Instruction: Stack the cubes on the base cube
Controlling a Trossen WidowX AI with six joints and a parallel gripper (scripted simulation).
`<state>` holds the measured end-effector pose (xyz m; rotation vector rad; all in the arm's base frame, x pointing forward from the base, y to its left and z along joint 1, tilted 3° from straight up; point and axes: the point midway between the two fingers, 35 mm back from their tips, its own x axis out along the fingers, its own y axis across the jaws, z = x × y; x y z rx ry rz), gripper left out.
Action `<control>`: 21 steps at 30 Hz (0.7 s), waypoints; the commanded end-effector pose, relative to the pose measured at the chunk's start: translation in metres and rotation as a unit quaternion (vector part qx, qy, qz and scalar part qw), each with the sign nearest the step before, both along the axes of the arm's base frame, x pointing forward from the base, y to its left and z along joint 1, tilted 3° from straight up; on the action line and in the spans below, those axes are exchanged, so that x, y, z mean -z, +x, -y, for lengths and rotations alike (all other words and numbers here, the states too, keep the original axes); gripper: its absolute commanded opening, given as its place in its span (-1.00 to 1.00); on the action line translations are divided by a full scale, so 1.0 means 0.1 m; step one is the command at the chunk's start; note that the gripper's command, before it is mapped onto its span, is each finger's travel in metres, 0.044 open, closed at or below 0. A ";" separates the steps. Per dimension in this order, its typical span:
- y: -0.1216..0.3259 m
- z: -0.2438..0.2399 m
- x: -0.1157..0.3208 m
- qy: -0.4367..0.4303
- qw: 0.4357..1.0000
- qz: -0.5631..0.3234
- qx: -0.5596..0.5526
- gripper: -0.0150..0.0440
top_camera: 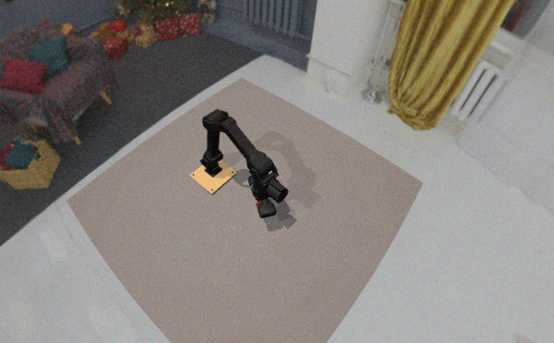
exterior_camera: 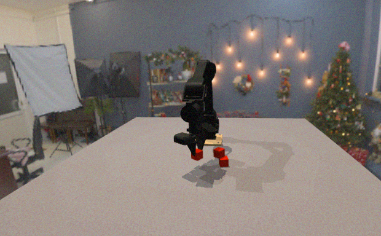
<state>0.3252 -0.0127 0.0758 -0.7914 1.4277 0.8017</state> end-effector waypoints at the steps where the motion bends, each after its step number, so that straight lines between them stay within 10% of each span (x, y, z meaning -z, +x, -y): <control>1: 0.00 0.00 -0.12 0.000 1.000 0.001 -0.003 -0.14; 21: -0.05 0.00 -0.62 0.004 1.000 -0.005 -0.012 -0.14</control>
